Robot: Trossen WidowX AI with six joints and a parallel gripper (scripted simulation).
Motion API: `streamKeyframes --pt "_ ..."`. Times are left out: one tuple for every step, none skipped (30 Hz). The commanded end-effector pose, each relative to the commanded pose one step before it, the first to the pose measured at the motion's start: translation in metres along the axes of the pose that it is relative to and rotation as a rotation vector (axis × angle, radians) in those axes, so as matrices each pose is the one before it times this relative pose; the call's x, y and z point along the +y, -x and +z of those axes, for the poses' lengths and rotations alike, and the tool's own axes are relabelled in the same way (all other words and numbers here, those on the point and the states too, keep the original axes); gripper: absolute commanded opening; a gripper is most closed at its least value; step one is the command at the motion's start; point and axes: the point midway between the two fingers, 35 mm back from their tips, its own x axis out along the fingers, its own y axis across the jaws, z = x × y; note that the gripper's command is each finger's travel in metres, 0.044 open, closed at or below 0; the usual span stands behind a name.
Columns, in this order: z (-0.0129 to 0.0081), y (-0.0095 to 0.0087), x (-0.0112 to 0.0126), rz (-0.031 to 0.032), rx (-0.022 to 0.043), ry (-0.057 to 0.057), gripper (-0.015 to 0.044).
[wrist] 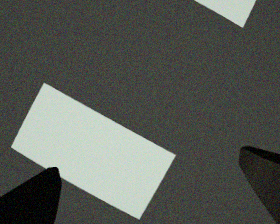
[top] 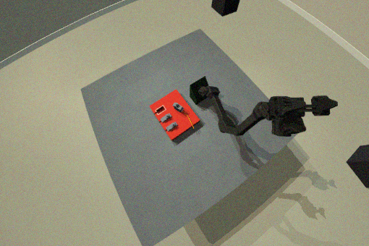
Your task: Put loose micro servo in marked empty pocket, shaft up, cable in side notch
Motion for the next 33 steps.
streamKeyframes --pt "-0.01453 -0.00099 0.00591 0.01585 0.02019 -0.0188 0.044" --pt "-0.00148 -0.00063 0.00141 0.00324 -0.00094 -0.0044 0.044" --pt "-0.00367 -0.00053 0.00095 0.00332 0.00745 -0.0012 0.044" --pt "-0.00077 -0.00013 0.00192 0.00522 -0.00142 -0.0021 0.044" --pt "-0.00304 -0.00082 0.00158 0.00488 0.00475 -0.0104 0.044" --pt "-0.00245 0.00017 0.00226 0.0058 0.00556 -0.0133 0.044" --pt "-0.00267 0.00018 0.0025 0.00646 0.00607 -0.0145 0.044" --pt "-0.00327 -0.00054 0.00116 0.00416 0.00642 -0.0014 0.044" --pt "-0.00384 -0.00045 0.00106 0.00325 0.00875 0.0001 0.044" --pt "-0.00517 -0.00081 0.00161 0.00558 0.01105 -0.0001 0.044" --pt "-0.00643 -0.00104 0.00213 0.0074 0.01386 0.0003 0.044" --pt "-0.00537 -0.00145 0.00317 0.01147 0.00764 -0.0117 0.044" --pt "-0.0021 -0.00022 0.00099 0.00053 0.00389 0.0063 0.044" --pt "-0.00114 -0.00043 0.00186 0.00373 0.00057 -0.01 0.044" --pt "-0.00141 -0.00058 0.00098 0.00189 0.00193 0.0009 0.044" --pt "-0.00315 -0.00066 0.00135 0.00429 0.00636 -0.0001 0.044" --pt "-0.00163 -0.00086 0.00249 0.00816 -0.00022 -0.0052 0.044" --pt "-0.00294 -0.00061 0.00133 0.00363 0.0059 0.0001 0.044" --pt "-0.00427 -0.00085 0.00191 0.00625 0.00926 0.0005 0.044" --pt "-0.00451 -0.00099 0.0024 0.00718 0.00942 -0.0008 0.044" --pt "-0.00019 -0.00014 0.00044 0.0014 -0.00043 -0.0028 0.044" --pt "-0.00085 -0.00027 0.00064 0.00205 0.00169 -0.002 0.044" --pt "-0.00122 -0.00039 0.00069 0.00064 0.00237 -0.0048 0.044" --pt "-0.00219 -0.00062 0.00141 0.00416 0.00378 -0.0041 0.044" --pt "-0.00239 -0.0005 0.00115 0.00362 0.00531 0.0001 0.044" --pt "-0.00222 -0.00081 0.00198 0.00628 0.00315 -0.0039 0.044" --pt "-0.00048 -0.00046 0.0017 0.0026 -0.00106 -0.0026 0.044" --pt "-0.00246 -0.00058 0.00156 0.00507 0.00524 -0.001 0.044" --pt "-0.0032 -0.00071 0.00174 0.00573 0.00725 -0.0005 0.044" --pt "-0.00389 -0.00087 0.00209 0.00668 0.0088 -0.0007 0.044" --pt "-0.00106 -0.00041 0.00099 0.00104 0.00205 -0.0083 0.044" --pt "-0.0015 -0.00041 0.00093 0.00305 0.00324 0.0002 0.044" --pt "-0.00224 -0.00007 0.002 0.00638 0.00416 -0.0007 0.044"
